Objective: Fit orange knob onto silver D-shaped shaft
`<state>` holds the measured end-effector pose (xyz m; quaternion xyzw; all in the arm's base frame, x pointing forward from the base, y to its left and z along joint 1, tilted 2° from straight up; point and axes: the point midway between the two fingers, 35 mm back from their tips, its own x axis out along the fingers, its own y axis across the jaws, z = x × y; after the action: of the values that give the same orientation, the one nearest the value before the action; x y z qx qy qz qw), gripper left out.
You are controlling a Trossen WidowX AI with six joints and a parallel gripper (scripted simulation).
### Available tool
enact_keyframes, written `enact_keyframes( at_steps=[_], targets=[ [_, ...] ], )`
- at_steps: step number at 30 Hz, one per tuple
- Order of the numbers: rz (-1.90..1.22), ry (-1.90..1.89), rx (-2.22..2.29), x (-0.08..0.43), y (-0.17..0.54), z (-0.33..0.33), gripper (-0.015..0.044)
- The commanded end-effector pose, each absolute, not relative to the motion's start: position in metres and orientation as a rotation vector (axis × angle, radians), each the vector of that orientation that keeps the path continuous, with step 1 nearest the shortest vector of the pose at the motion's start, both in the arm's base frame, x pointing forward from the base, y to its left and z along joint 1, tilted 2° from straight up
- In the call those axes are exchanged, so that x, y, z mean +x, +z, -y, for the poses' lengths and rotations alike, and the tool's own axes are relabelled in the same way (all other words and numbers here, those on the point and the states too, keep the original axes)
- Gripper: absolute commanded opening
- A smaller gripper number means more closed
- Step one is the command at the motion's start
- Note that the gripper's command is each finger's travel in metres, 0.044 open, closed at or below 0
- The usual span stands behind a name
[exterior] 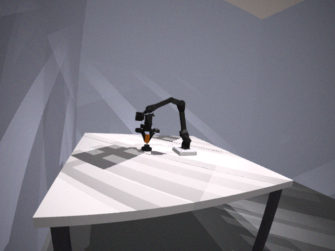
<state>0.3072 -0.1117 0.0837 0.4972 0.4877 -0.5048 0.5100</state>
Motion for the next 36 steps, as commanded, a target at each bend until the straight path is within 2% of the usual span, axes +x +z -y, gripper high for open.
enact_keyframes(
  at_steps=[1, 26, 36],
  targets=[
    [-1.140, -1.264, 1.242, 0.3043, 0.0833, 0.1114, 0.0000],
    [-1.140, -1.264, 1.242, 0.3061, 0.0841, 0.1117, 0.0000],
    [-1.027, -1.411, 1.395, 0.3094, 0.0858, 0.1128, 0.0000]
  ],
)
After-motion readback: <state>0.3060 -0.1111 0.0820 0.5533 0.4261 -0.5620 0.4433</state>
